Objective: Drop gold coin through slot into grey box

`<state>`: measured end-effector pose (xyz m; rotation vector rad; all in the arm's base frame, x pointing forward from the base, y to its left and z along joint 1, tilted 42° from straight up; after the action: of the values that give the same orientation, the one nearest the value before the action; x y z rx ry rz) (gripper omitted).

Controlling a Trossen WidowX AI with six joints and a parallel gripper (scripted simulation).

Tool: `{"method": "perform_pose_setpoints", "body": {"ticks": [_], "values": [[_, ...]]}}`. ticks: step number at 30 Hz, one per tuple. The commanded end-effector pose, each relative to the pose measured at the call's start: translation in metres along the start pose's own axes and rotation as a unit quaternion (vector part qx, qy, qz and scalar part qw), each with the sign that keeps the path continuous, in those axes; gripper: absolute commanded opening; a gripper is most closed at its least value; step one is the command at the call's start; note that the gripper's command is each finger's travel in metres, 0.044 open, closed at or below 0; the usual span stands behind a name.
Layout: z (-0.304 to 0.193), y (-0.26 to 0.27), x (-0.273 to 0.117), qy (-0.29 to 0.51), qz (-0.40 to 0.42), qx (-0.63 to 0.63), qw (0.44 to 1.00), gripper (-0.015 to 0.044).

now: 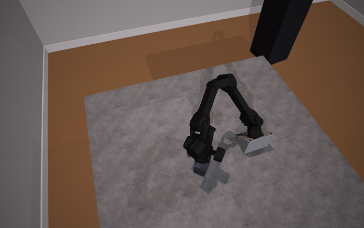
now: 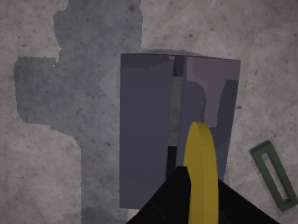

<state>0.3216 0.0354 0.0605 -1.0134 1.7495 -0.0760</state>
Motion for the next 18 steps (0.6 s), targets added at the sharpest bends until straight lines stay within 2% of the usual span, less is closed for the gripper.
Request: {"method": "perform_pose_setpoints", "body": {"ticks": [1, 18], "values": [[-0.0001, -0.0006, -0.0004, 0.0, 0.0, -0.001, 1.0, 0.0], [0.0002, 0.0086, 0.005, -0.001, 0.0, 0.0, 1.0, 0.0]]}}
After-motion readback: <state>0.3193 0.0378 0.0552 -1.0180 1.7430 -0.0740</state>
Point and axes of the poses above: the point midway between the two fingers, 35 mm back from their tips, its own x axis out along the fingers, its own y axis across the jaws, z = x × y, the point moved 5 cm from there along -x, back along the fingers, and after that the axes turned 3 degrees about x, right-handed, at the moved point
